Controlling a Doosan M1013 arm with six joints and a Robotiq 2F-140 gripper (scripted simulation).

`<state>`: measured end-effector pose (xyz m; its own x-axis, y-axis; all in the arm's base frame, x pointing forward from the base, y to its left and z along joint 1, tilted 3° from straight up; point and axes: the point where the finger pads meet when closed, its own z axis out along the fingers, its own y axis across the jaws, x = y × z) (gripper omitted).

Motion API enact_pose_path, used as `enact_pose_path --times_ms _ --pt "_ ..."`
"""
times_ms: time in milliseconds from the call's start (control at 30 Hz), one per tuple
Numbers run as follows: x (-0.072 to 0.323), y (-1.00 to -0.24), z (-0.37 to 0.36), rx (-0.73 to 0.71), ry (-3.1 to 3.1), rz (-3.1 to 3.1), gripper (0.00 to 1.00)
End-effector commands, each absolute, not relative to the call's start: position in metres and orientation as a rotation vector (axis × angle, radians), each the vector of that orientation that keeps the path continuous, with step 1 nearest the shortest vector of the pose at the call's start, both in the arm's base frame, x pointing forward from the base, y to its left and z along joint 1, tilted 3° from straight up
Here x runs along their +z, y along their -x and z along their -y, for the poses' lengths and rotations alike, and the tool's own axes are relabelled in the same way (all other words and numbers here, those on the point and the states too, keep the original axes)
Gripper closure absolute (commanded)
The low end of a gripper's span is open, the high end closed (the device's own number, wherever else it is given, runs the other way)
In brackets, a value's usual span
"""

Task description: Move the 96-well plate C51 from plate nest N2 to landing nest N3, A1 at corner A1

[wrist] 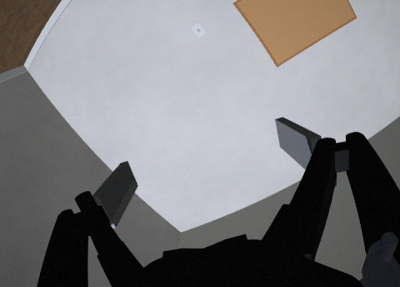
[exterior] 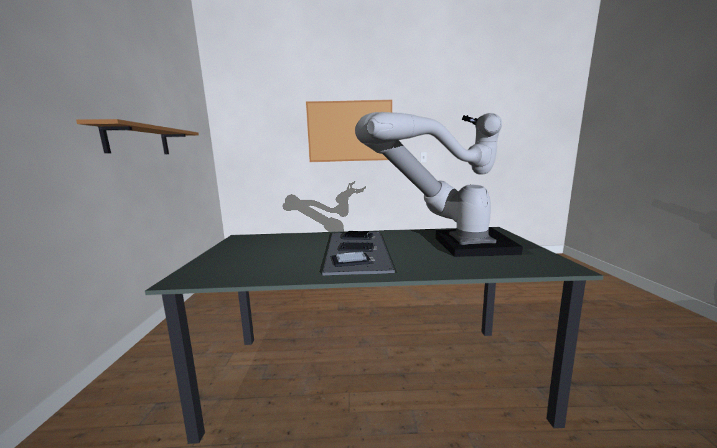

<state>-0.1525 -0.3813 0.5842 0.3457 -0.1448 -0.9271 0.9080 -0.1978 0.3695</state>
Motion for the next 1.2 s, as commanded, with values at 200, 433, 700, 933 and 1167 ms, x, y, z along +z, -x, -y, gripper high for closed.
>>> enact_pose_path --times_ms 200,433,700,933,1167 --pt "0.584 0.153 0.381 -1.132 -1.440 -0.742 0.00" --pt "0.584 0.153 0.381 -1.132 -1.440 -0.742 0.00" --pt "0.585 0.153 0.382 -1.130 -1.439 -0.739 0.00" --pt "0.594 0.154 0.387 -1.106 -1.433 -0.710 0.00" --pt "0.608 0.156 0.397 -1.060 -1.424 -0.657 0.00"
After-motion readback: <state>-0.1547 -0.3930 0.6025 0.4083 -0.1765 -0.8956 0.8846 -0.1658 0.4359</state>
